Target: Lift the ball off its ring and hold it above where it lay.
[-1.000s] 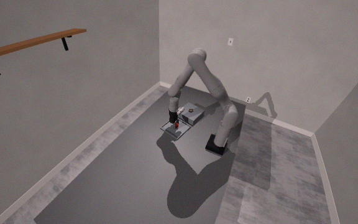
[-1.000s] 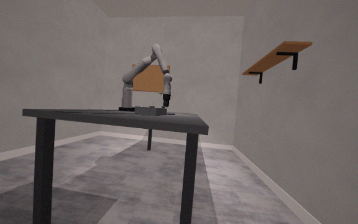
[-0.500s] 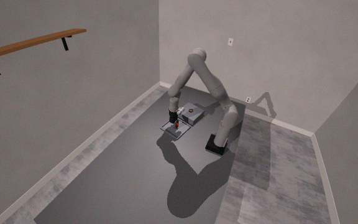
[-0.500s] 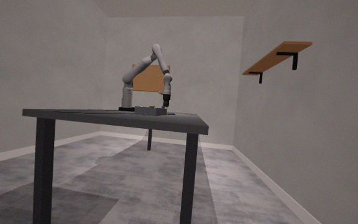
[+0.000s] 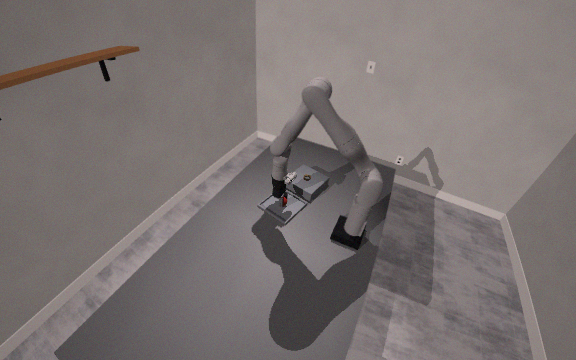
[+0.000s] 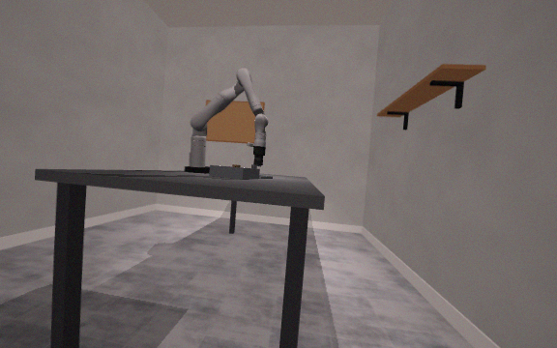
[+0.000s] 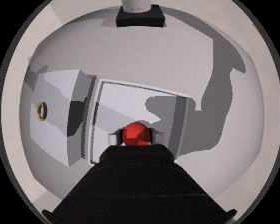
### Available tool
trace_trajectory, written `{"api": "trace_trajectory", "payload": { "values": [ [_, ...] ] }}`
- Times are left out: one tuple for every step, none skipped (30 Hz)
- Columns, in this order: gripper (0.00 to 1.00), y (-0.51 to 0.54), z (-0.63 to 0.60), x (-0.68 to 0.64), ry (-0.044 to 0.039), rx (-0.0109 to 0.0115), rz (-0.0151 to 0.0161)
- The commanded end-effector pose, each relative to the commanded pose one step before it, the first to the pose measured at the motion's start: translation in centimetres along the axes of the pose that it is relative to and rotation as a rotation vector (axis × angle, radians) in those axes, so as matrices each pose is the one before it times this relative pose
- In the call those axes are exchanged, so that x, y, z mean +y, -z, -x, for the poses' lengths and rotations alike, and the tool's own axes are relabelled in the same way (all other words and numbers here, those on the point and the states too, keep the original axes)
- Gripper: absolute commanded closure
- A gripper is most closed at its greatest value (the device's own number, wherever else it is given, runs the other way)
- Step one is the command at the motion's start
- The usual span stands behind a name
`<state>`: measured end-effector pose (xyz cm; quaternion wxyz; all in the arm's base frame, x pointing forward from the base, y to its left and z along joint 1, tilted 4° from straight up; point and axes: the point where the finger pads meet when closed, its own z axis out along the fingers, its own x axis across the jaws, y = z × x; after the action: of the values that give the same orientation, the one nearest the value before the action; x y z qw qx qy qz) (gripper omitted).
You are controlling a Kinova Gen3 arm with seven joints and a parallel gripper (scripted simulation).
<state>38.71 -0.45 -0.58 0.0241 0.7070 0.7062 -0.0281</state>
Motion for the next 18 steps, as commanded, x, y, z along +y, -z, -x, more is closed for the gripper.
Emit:
{"api": "trace_trajectory", "payload": {
  "values": [
    [1.00,0.052,-0.002,0.054,-0.00007,0.00021,0.00158],
    [1.00,0.000,0.000,0.000,0.00000,0.00000,0.00000],
    [1.00,0.000,0.000,0.000,0.00000,0.00000,0.00000],
    [1.00,0.000,0.000,0.000,0.00000,0.00000,0.00000],
    [1.00,0.000,0.000,0.000,0.00000,0.00000,0.00000],
    [1.00,0.000,0.000,0.000,0.00000,0.00000,0.00000],
    [1.00,0.000,0.000,0.000,0.00000,0.00000,0.00000],
    [1.00,0.000,0.000,0.000,0.00000,0.00000,0.00000],
    [1.00,0.000,0.000,0.000,0.00000,0.00000,0.00000],
    [1.00,0.017,0.000,0.000,0.00000,0.00000,0.00000],
    [1.00,0.102,0.000,-0.001,0.00000,0.00000,0.00001],
    [1.00,0.235,0.001,-0.003,0.00000,0.00001,0.00002],
    [1.00,0.383,0.002,-0.008,-0.00002,0.00003,0.00003],
    [1.00,0.518,0.003,-0.016,-0.00005,0.00006,0.00003],
    [1.00,0.619,0.005,-0.028,-0.00009,0.00011,0.00002],
    [1.00,0.665,0.005,-0.030,-0.00009,0.00011,0.00002],
    [1.00,0.628,-0.001,0.010,0.00004,-0.00005,0.00002],
    [1.00,0.579,0.001,0.001,0.00000,-0.00003,0.00001]
  ]
}}
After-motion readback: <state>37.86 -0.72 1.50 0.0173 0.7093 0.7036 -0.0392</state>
